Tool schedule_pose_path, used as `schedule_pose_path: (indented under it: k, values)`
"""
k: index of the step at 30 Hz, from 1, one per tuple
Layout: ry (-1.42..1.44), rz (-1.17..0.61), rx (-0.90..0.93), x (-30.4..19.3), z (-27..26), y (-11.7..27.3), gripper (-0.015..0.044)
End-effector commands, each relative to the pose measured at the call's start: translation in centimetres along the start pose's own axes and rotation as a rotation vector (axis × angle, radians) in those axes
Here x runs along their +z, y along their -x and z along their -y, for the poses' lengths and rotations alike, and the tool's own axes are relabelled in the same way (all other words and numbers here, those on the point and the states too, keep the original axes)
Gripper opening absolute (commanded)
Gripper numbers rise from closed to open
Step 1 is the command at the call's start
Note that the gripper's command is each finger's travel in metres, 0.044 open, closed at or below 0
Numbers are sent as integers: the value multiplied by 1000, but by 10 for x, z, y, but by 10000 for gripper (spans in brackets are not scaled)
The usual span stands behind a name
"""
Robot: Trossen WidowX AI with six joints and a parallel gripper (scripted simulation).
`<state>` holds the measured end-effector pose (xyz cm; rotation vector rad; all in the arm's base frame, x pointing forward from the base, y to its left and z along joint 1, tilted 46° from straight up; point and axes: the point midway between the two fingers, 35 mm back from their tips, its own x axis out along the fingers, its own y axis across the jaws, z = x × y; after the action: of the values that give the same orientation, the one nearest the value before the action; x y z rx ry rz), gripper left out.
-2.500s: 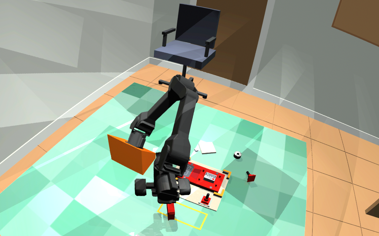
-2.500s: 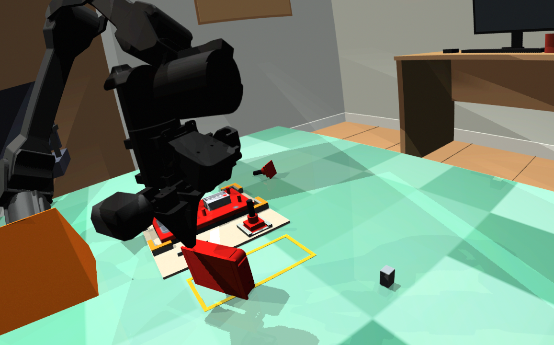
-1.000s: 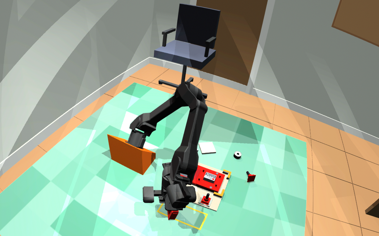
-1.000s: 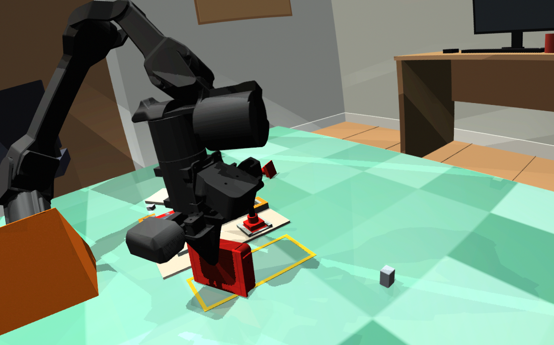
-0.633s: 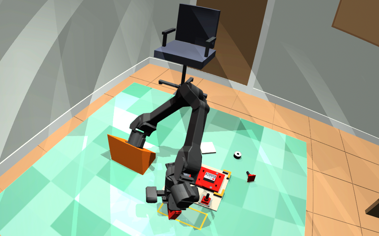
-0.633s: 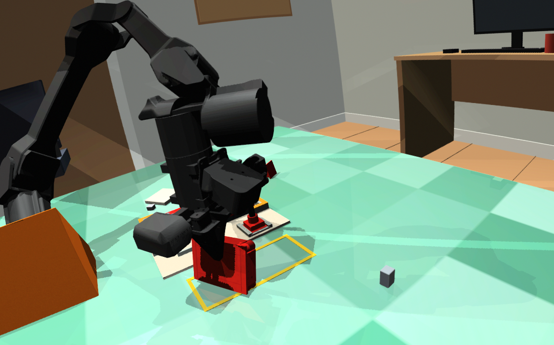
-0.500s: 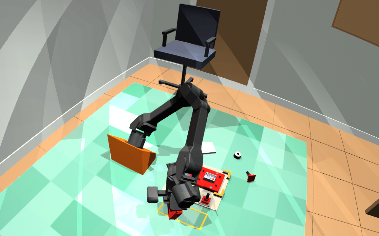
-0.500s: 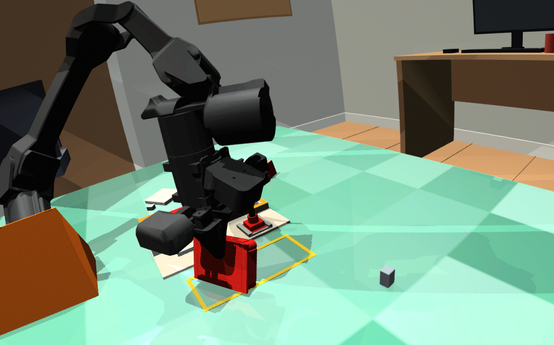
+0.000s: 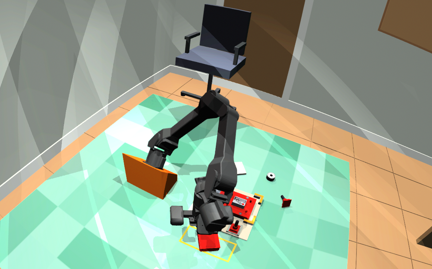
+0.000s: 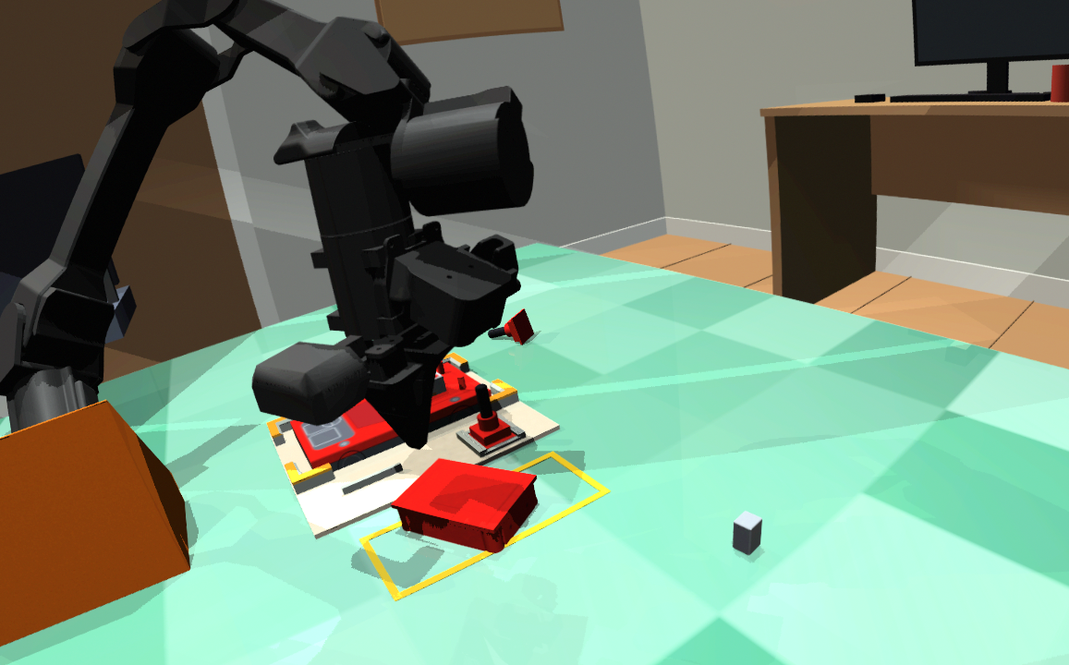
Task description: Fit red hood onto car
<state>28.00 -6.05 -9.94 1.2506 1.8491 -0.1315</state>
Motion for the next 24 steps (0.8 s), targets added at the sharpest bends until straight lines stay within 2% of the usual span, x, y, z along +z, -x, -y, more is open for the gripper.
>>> schedule_pose_path:
  k: [1, 24]
  values:
    - [5, 11, 4, 0, 3, 40, 0]
    - [3, 31, 16, 4, 1, 37, 0]
